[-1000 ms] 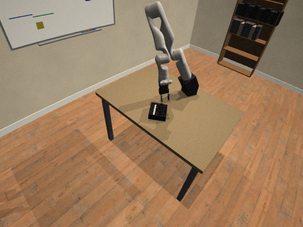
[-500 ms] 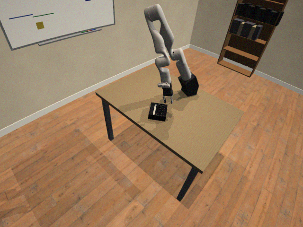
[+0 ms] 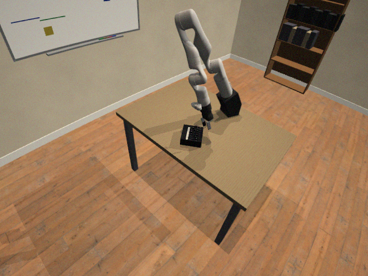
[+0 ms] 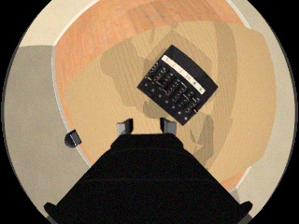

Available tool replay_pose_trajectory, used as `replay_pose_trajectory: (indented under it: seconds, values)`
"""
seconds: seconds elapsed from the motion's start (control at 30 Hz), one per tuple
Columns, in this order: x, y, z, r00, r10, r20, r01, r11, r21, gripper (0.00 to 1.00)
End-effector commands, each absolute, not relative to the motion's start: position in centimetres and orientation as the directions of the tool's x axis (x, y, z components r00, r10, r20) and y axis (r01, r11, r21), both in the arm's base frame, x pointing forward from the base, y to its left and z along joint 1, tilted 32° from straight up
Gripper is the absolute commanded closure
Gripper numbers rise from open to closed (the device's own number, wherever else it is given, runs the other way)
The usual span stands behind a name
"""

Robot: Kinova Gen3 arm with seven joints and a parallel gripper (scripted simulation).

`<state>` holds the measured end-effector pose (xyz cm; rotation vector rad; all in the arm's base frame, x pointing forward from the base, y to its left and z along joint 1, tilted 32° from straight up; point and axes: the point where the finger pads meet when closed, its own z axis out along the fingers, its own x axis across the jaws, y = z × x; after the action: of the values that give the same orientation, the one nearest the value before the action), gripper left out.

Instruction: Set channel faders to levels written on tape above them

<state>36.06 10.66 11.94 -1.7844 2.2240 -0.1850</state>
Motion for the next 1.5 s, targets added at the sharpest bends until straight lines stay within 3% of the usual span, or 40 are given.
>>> replay_pose_trajectory:
  seconds: [0.0, 0.17, 0.63, 1.47]
  values:
    - [35.9, 10.7, 11.2, -0.276, -0.948, -0.161, -0.916, 0.31, -0.254, 0.0]
    - [36.0, 10.9, 10.5, -0.449, -0.865, -0.223, -0.845, 0.492, -0.208, 0.0]
    - [36.1, 10.9, 9.5, -0.683, -0.668, -0.295, -0.668, 0.735, -0.119, 0.0]
    - [36.1, 10.9, 9.3, -0.737, -0.601, -0.309, -0.606, 0.79, -0.091, 0.0]
